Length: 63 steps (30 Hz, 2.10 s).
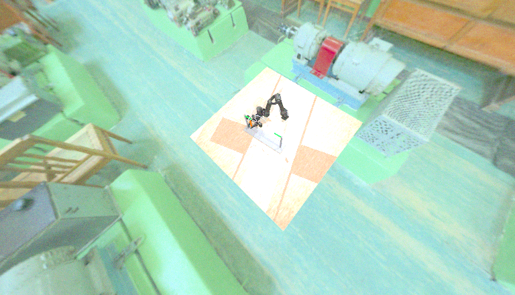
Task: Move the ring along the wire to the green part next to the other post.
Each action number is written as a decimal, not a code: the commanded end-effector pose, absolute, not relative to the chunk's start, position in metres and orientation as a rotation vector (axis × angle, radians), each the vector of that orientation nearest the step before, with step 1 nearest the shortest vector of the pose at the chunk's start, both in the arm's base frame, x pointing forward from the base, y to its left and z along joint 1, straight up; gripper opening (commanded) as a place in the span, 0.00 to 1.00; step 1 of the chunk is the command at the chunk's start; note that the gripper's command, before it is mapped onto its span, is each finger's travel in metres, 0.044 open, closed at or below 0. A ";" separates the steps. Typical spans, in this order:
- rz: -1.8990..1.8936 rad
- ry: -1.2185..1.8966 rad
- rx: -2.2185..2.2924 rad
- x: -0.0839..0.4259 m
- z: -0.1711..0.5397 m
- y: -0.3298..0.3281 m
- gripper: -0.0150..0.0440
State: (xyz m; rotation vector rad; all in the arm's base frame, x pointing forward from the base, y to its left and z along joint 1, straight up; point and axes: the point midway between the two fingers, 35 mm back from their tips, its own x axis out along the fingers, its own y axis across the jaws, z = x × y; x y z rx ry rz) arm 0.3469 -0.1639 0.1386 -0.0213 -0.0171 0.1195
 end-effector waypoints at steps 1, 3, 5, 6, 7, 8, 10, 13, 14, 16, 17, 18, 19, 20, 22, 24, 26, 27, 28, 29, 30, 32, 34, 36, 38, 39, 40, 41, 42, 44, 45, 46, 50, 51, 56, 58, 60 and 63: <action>0.116 -0.015 -0.015 0.347 0.138 -0.164 0.53; 0.116 -0.015 -0.015 0.347 0.138 -0.164 0.53; 0.116 -0.015 -0.015 0.347 0.138 -0.164 0.53; 0.116 -0.015 -0.015 0.347 0.138 -0.164 0.53; 0.120 -0.017 -0.021 0.347 0.139 -0.164 0.48; 0.120 -0.017 -0.021 0.347 0.139 -0.164 0.44; 0.120 -0.017 -0.021 0.347 0.139 -0.164 0.35; 0.120 -0.017 -0.021 0.347 0.139 -0.164 0.21; 0.120 -0.017 -0.021 0.347 0.139 -0.164 0.17; 0.120 -0.017 -0.021 0.347 0.139 -0.164 0.08; 0.120 -0.017 -0.021 0.347 0.139 -0.164 0.04; 0.120 -0.017 -0.021 0.347 0.139 -0.164 0.00; 0.120 -0.017 -0.021 0.347 0.139 -0.164 0.00; 0.120 -0.017 -0.021 0.347 0.139 -0.164 0.00; 0.120 -0.017 -0.021 0.347 0.139 -0.164 0.00; 0.120 -0.017 -0.021 0.347 0.139 -0.164 0.00; 0.120 -0.017 -0.020 0.347 0.141 -0.164 0.00; 0.119 -0.017 -0.020 0.347 0.142 -0.164 0.00; 0.119 -0.017 -0.019 0.347 0.144 -0.164 0.00; 0.119 -0.017 -0.018 0.347 0.145 -0.164 0.00; 0.119 -0.017 -0.017 0.347 0.147 -0.164 0.00; 0.119 -0.017 -0.015 0.347 0.150 -0.163 0.00; 0.119 -0.017 -0.015 0.347 0.151 -0.163 0.00; 0.119 -0.017 -0.015 0.347 0.151 -0.163 0.00; 0.119 -0.017 -0.015 0.347 0.151 -0.163 0.00; 0.119 -0.017 -0.015 0.347 0.151 -0.163 0.00; 0.119 -0.017 -0.015 0.347 0.151 -0.163 0.00; 0.119 -0.017 -0.015 0.347 0.151 -0.163 0.00; 0.119 -0.017 -0.015 0.347 0.151 -0.163 0.00; 0.119 -0.017 -0.015 0.347 0.151 -0.163 0.00; 0.119 -0.017 -0.015 0.347 0.151 -0.163 0.00; 0.119 -0.017 -0.015 0.347 0.151 -0.163 0.00; 0.119 -0.017 -0.015 0.347 0.151 -0.161 0.00; 0.119 -0.017 -0.015 0.347 0.151 -0.160 0.00; 0.120 -0.017 -0.014 0.346 0.151 -0.155 0.00; 0.120 -0.017 -0.014 0.346 0.151 -0.153 0.00; 0.120 -0.017 -0.014 0.346 0.151 -0.151 0.00; 0.120 -0.017 -0.013 0.345 0.151 -0.148 0.00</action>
